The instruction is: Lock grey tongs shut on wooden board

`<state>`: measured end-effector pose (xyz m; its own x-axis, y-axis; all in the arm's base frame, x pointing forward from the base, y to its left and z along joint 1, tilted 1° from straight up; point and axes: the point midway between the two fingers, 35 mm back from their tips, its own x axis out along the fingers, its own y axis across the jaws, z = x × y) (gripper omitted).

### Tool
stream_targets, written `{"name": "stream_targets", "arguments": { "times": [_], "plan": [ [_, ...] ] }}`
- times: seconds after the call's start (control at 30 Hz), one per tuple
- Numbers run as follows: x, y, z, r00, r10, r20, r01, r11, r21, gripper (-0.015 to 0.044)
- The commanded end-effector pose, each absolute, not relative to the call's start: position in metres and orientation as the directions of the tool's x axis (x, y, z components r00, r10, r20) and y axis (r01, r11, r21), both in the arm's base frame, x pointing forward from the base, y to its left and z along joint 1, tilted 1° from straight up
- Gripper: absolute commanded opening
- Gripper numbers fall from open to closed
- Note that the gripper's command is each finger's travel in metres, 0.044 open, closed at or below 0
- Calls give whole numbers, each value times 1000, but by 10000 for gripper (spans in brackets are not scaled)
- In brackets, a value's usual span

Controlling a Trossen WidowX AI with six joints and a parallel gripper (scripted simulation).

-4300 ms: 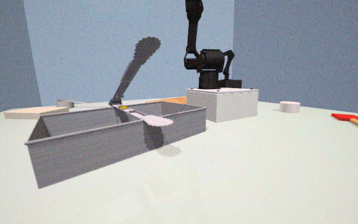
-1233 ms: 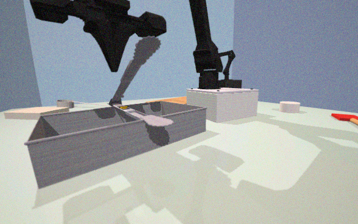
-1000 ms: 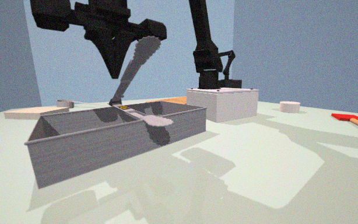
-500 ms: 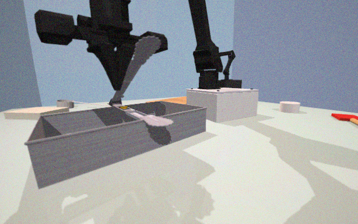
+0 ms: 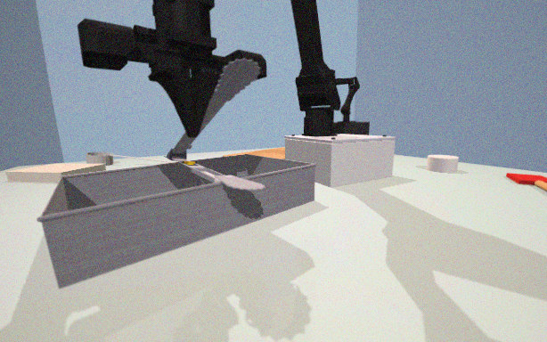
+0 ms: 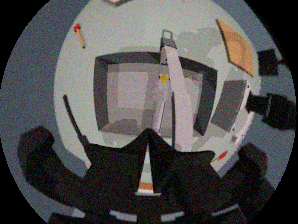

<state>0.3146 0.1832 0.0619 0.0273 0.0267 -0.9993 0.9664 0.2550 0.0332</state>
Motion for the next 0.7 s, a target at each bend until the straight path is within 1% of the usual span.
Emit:
{"name": "stream_targets", "arguments": {
  "times": [0.0,0.67],
  "plan": [
    [308,182,62,27,31,-999,968,250,33,-150],
    [277,175,61,24,30,-999,968,250,31,-150]
  ]
}}
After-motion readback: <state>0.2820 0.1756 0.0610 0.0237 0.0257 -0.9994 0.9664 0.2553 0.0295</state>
